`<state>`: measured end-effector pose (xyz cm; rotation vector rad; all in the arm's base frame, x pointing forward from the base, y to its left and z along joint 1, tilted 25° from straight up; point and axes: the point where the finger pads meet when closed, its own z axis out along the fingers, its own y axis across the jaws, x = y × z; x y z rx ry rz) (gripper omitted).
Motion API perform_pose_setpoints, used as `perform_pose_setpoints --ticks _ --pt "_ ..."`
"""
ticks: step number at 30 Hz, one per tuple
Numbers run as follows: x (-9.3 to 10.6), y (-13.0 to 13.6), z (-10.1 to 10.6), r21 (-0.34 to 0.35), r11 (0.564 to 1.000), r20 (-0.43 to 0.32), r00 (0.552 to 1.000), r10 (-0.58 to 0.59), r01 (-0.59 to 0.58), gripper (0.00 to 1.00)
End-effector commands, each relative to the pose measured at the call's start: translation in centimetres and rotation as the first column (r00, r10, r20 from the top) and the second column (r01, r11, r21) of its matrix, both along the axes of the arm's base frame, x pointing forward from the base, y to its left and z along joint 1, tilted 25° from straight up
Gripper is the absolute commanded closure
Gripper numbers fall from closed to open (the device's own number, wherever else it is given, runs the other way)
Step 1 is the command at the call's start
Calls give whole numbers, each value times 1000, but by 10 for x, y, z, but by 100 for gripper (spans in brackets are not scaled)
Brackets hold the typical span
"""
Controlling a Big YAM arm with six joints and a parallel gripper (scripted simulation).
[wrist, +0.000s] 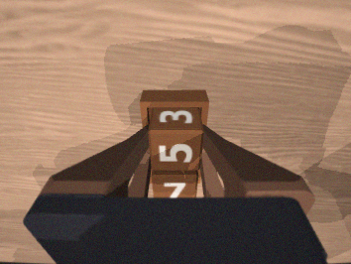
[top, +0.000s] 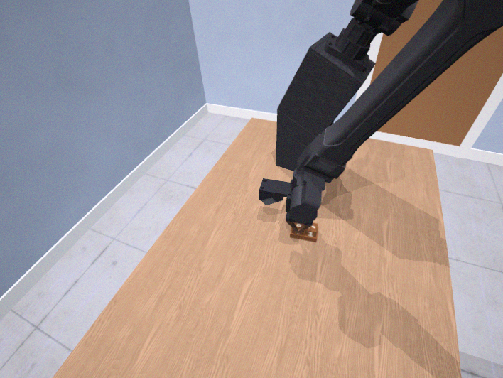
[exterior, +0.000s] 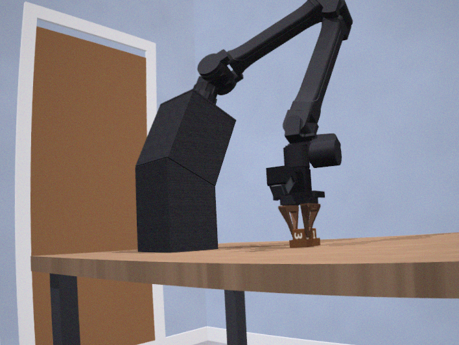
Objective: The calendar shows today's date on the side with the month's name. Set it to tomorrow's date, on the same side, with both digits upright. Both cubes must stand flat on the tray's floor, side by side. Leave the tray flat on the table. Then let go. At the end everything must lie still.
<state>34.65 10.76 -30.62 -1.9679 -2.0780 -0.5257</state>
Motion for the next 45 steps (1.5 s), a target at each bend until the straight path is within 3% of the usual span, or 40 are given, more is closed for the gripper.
perform_pose_setpoints --ticks 1,19,34,45 --pt "6 4 0 -2 1000 20 1000 2 -2 74" --pt "6 4 0 -2 1000 20 1000 2 -2 74" --pt "6 4 0 -2 1000 20 1000 2 -2 55" --pt "6 4 0 -2 1000 21 1000 2 -2 55"
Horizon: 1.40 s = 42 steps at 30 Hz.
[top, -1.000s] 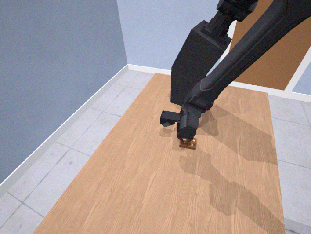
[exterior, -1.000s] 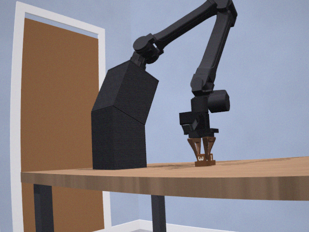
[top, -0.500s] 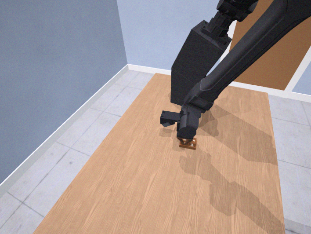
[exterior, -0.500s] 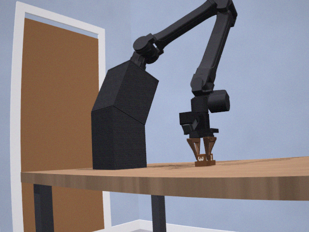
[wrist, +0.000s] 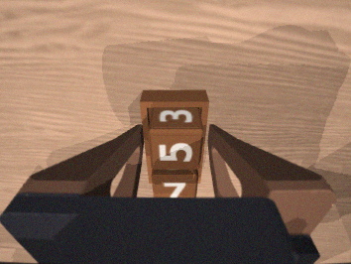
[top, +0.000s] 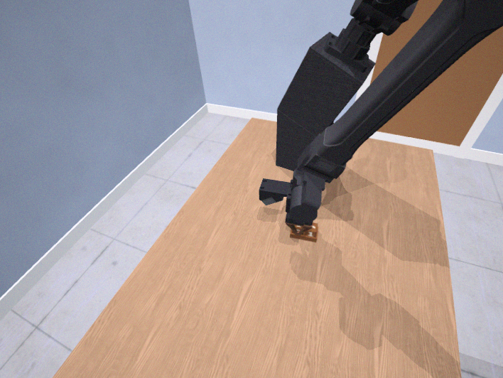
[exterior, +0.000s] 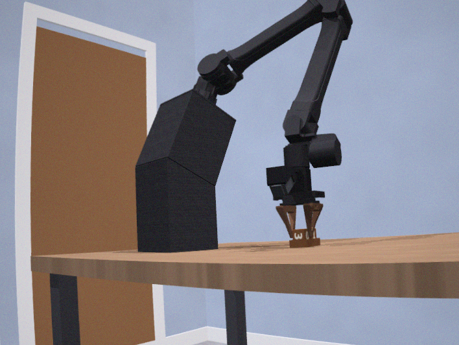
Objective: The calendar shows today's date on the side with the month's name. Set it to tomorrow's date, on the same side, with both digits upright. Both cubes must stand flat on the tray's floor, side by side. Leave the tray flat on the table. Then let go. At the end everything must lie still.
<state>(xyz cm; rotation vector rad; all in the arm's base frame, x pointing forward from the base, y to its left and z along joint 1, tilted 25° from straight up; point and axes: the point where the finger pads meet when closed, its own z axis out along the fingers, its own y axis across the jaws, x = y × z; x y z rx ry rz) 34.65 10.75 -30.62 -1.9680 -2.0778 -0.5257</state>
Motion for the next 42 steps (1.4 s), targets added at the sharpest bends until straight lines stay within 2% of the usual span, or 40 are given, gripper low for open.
perform_pose_setpoints --ticks 1,3,6,13,15,24,28,30,33,34,42 --pt "7 4 1 -2 1000 24 1000 2 -2 55" --pt "12 0 11 -1 1000 39 999 -1 1 55" --pt "2 -10 16 -4 1000 11 1000 -10 10 55" --pt "0 -23 45 -1 1000 13 1000 -9 9 55" --pt "0 -23 45 -1 1000 13 1000 -9 9 55" --pt "-2 -40 83 -1 1000 18 1000 -9 9 55" --pt "-2 -42 89 -2 1000 19 1000 -9 9 55" --pt "-11 -43 80 -2 1000 -7 1000 -9 9 55" --pt "-9 -43 81 -2 1000 -2 1000 -9 9 55" --pt "-7 -43 83 -2 1000 3 1000 -9 9 0" --pt "-5 -43 84 -2 1000 5 1000 -11 11 0"
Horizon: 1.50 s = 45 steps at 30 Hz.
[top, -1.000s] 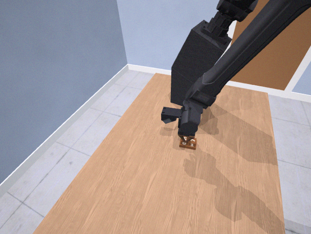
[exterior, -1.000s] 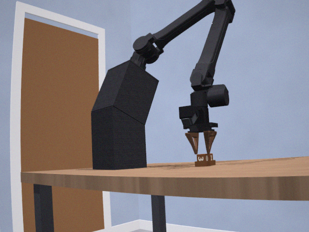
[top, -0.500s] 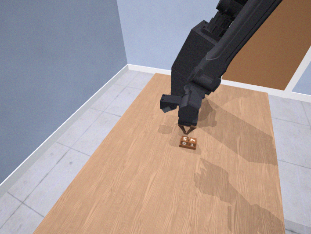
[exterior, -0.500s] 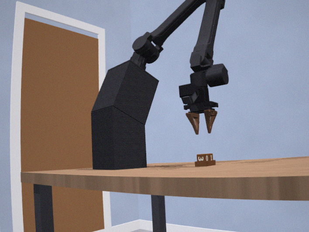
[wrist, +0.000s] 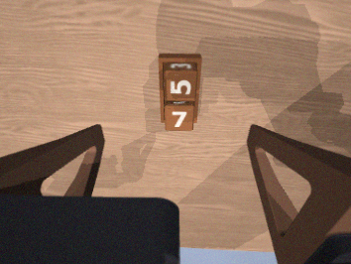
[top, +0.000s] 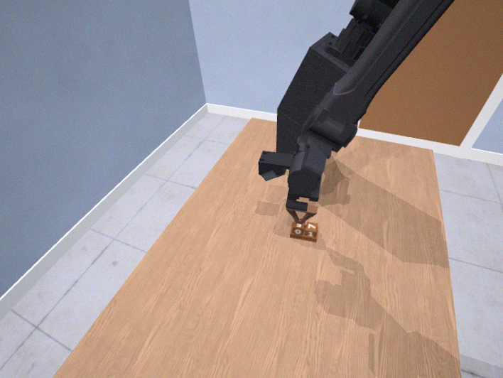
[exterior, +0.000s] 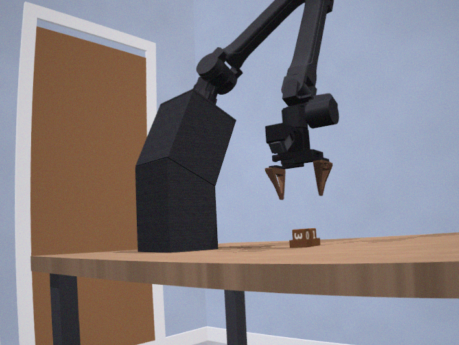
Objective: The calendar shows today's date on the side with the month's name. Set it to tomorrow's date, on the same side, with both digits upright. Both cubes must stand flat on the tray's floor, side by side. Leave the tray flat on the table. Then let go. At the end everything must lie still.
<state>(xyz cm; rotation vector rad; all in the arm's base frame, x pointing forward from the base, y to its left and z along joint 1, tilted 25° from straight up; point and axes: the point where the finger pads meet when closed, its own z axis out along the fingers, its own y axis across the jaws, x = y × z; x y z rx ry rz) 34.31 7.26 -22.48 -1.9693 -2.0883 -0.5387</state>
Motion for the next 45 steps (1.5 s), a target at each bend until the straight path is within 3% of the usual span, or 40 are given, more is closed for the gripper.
perform_pose_setpoints --ticks 1,13,24,36,45 --pt "-2 -8 2 0 1000 -8 1000 -12 12 0" --pt "-1 -8 4 0 1000 -5 1000 -12 12 0" --pt "0 -17 27 0 1000 8 1000 -10 10 0" --pt "-5 -38 75 -1 1000 9 1000 -10 10 0" --pt "-9 -41 76 0 1000 -6 1000 -10 10 0"
